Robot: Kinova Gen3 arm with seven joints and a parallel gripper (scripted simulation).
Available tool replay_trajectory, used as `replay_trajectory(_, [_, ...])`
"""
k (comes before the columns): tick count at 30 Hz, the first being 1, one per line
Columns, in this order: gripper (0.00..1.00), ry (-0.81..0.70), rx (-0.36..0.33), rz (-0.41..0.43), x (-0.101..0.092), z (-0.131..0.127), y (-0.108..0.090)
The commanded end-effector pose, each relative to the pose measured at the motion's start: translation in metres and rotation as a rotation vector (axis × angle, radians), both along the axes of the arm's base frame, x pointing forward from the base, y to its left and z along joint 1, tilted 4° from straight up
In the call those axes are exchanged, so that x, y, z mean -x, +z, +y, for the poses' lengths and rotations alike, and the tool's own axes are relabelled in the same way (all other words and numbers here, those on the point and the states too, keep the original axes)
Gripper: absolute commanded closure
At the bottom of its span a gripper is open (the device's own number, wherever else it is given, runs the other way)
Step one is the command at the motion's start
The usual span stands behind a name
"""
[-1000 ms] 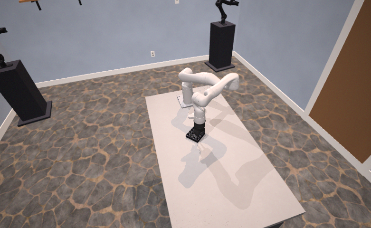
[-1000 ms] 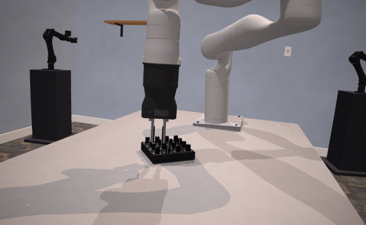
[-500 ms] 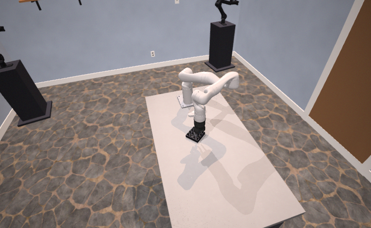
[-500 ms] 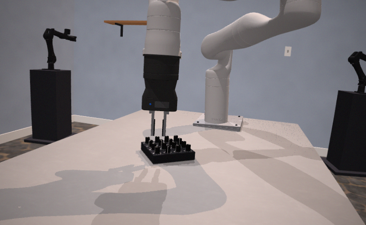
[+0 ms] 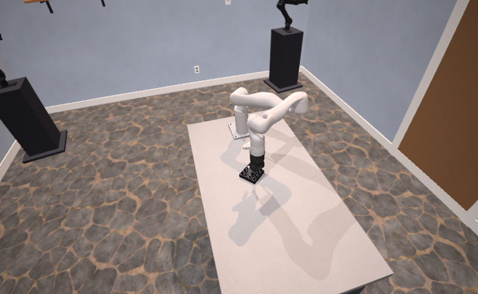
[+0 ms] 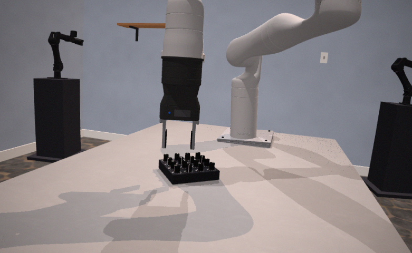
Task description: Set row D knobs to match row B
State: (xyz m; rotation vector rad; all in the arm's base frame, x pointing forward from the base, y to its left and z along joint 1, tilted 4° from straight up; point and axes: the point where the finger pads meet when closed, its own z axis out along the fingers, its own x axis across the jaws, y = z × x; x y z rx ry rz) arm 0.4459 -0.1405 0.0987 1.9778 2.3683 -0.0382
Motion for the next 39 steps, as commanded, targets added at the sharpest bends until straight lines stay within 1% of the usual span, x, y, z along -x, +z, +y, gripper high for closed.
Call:
replay_trajectory(1, [0.00,0.001,-0.001,-0.006,-0.001,0.001,0.010])
replay_trajectory(5, [0.00,0.001,-0.001,-0.006,-0.001,0.002,0.033])
replay_trajectory(11, [0.00,0.001,-0.001,-0.006,0.001,0.004,0.076])
replay_trajectory(14, [0.00,0.001,-0.001,-0.006,0.001,0.005,0.093])
replay_trajectory(16, [0.00,0.001,-0.001,-0.006,0.001,0.005,0.093])
replay_trajectory(19, [0.00,0.001,-0.001,-0.006,0.002,0.006,0.103])
replay_trajectory(22, [0.00,0.001,-0.001,-0.006,0.002,0.006,0.106])
replay_trajectory(39, [0.00,0.001,-0.001,-0.006,0.002,0.006,0.107])
